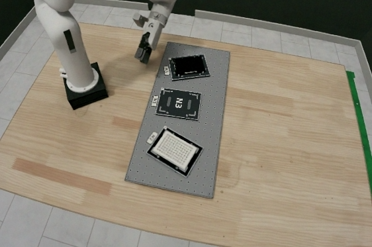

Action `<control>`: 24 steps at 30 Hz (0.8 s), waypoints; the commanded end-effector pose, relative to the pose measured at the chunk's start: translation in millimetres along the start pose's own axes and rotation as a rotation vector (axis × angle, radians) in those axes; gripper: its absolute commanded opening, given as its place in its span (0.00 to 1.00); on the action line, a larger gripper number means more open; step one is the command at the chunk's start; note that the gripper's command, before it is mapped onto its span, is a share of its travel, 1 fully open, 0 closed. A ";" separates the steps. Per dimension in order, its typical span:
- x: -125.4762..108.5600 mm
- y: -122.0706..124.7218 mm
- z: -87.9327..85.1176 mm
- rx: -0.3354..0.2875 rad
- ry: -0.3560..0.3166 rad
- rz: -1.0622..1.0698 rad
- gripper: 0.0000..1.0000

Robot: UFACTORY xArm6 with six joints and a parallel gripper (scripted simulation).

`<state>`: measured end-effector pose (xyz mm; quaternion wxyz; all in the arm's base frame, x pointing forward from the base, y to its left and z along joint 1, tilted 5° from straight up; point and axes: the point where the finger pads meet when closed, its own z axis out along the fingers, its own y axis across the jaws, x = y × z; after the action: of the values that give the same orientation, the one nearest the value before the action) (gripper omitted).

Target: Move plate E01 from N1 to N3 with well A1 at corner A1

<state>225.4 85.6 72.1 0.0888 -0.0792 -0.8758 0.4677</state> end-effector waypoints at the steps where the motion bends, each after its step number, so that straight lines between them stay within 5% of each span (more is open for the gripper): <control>1: -2.5 6.5 -3.4 -0.068 0.023 0.138 1.00; 24: -25.3 34.5 -28.3 -0.301 0.212 0.733 1.00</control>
<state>251.7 116.0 57.0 0.0041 -0.4078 -0.8461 0.3432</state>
